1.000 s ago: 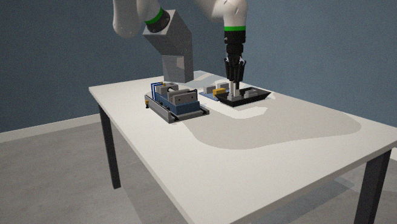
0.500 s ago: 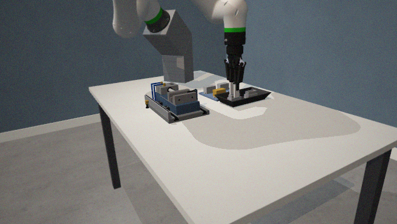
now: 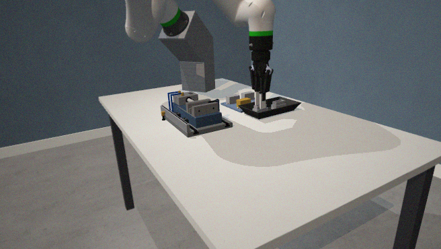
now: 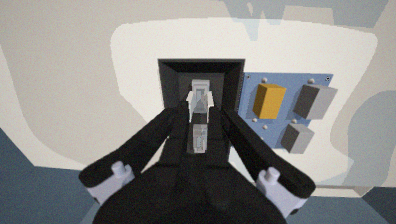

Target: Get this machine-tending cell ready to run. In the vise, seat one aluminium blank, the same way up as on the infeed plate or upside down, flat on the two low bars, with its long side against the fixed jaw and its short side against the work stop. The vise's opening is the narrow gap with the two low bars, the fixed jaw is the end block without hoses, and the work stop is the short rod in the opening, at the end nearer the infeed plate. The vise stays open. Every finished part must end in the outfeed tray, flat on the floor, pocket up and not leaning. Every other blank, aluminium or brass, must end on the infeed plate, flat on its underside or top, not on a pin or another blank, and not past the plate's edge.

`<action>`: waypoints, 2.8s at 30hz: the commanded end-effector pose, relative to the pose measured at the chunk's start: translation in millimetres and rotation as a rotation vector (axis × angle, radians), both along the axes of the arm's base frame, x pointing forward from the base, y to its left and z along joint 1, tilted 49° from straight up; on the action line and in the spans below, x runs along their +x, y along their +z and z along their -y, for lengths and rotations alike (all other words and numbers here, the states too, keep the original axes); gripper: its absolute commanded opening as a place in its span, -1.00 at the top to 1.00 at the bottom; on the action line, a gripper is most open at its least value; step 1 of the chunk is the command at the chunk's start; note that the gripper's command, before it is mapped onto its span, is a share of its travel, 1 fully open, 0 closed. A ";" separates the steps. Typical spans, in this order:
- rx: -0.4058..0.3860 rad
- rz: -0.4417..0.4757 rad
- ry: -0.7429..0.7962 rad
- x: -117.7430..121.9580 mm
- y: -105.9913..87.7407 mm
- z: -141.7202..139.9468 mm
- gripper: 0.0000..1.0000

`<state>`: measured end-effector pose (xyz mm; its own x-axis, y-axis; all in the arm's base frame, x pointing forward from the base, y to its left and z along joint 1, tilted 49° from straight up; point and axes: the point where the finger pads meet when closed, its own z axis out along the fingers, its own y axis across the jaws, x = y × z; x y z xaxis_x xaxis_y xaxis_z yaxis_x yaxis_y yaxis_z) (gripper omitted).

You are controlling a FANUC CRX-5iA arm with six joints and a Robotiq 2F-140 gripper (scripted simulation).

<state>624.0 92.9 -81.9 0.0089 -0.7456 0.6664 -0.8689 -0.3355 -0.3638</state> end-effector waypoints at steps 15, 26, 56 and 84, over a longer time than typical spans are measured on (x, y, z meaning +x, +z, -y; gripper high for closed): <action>0.000 0.000 0.000 0.0 0.0 -0.3 1.00; 0.000 0.000 0.000 0.0 0.0 -0.3 1.00; 0.000 0.000 0.000 0.0 0.0 -0.3 0.20; 0.000 0.000 0.000 -21.9 28.9 -25.8 0.20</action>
<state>606.9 112.9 -59.6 0.0090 -0.7459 0.6661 -0.8686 -0.3358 -0.3643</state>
